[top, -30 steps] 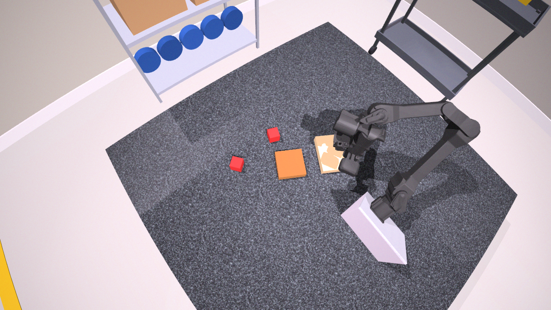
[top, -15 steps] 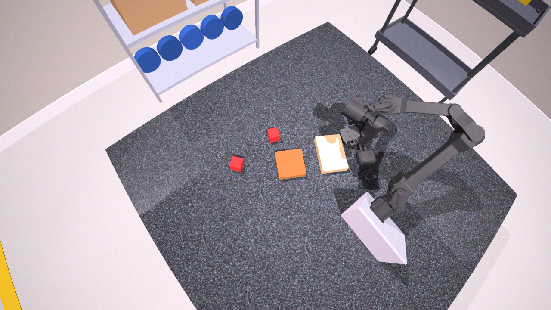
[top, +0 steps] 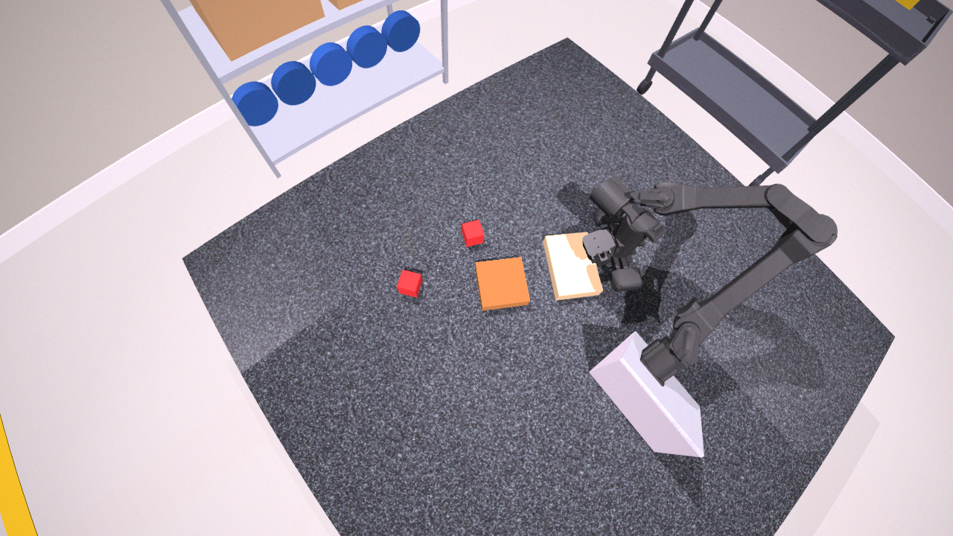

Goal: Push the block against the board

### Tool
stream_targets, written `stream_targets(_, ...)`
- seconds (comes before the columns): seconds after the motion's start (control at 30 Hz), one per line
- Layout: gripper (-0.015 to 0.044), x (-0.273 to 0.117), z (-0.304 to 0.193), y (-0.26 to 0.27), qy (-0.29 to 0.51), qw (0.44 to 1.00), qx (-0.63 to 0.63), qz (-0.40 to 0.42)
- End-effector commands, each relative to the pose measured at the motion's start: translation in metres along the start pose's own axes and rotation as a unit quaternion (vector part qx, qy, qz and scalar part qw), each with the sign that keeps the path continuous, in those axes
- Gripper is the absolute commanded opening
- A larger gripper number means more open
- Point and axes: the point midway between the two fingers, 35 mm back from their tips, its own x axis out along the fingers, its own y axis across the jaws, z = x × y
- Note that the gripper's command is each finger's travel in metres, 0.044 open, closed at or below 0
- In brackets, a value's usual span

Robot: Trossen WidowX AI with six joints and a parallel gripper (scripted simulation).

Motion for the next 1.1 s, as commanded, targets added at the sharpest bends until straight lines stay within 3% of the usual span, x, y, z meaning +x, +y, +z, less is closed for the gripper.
stream_targets(0.0,0.0,0.003,0.0,0.0,0.002,1.0,-0.004,-0.002)
stream_targets(1.07,0.0,0.002,0.026,-0.003,-0.001,1.0,-0.004,-0.001)
